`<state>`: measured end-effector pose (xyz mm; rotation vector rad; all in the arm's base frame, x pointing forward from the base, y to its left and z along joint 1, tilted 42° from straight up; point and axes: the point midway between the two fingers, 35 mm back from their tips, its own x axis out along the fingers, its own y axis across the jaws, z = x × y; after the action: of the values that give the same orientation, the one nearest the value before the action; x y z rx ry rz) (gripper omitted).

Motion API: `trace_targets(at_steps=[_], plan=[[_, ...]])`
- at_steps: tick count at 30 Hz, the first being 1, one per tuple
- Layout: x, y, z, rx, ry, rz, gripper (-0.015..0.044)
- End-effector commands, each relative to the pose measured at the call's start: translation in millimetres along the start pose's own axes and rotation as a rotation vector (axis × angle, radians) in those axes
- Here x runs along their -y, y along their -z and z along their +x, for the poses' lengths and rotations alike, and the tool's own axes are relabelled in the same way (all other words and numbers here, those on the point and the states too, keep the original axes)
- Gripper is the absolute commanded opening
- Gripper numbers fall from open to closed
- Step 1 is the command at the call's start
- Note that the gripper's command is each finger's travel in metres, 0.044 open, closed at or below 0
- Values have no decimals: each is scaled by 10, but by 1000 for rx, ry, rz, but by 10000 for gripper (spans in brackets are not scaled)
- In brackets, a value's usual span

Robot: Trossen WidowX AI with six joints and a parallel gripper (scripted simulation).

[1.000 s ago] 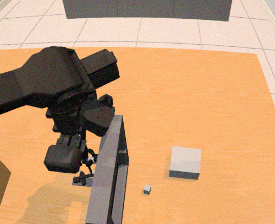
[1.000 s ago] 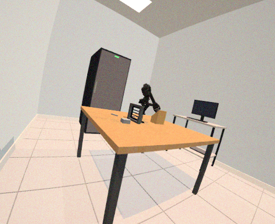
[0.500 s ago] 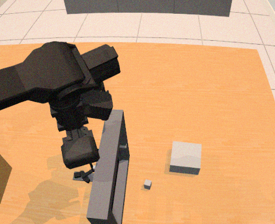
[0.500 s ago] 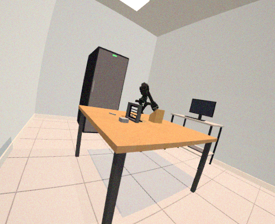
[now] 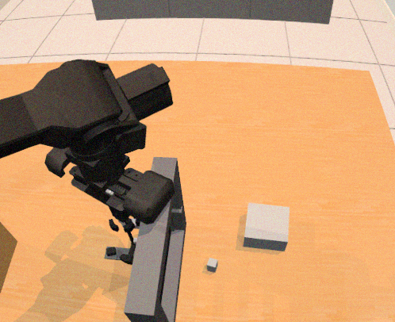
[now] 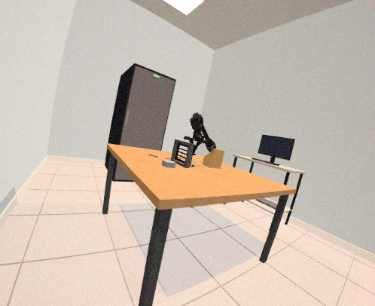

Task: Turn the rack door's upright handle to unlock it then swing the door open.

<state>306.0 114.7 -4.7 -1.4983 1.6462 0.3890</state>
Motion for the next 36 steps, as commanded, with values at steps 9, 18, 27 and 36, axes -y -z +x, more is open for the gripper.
trace_targets(at_steps=[9, 18, 27, 36], plan=[[3, -2, 4, 0, 3, -612, 20], [3, -2, 4, -1, 3, -783, 20], [3, -2, 4, -1, 3, -783, 98], [3, -2, 4, -1, 3, -775, 292]])
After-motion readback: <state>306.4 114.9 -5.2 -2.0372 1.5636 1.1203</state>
